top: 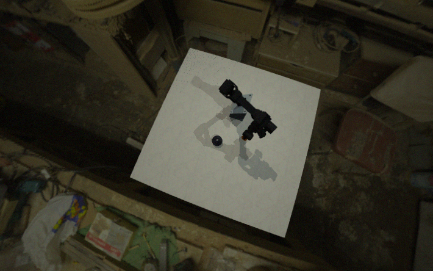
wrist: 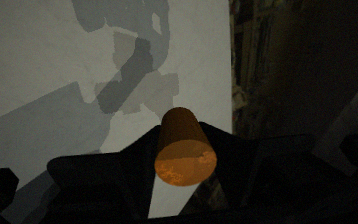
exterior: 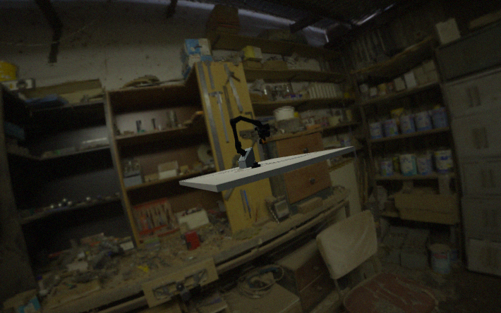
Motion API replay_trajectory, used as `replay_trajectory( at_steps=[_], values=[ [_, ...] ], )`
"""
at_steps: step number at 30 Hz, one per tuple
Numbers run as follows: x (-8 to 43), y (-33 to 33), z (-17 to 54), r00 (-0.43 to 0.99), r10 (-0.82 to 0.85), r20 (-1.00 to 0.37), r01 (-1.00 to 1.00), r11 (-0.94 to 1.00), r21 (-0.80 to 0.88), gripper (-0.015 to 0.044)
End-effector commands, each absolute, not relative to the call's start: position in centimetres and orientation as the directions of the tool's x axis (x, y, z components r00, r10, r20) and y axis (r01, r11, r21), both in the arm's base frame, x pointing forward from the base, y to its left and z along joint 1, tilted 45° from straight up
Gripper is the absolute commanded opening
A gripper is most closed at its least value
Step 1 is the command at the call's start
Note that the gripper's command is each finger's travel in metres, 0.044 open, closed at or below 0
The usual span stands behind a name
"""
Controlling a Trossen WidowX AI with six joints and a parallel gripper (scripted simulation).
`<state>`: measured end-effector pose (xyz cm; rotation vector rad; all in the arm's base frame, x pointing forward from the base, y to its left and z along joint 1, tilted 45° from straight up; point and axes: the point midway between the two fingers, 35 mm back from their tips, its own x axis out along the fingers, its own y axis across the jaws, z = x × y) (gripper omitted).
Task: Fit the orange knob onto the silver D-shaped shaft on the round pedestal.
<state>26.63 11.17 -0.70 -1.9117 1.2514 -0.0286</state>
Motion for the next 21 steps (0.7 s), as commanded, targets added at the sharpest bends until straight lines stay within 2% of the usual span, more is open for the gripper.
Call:
replay_trajectory(
  at_steps=[1,21],
  values=[
    [27.0,10.8,-1.0,0.431,-0.773,-0.466,-0.792,-0.076,-0.606,0.0000],
    [28.2,7.3,-3.5,0.000,-0.717,-0.698,-0.900,0.304,-0.312,0.0000]
  ],
)
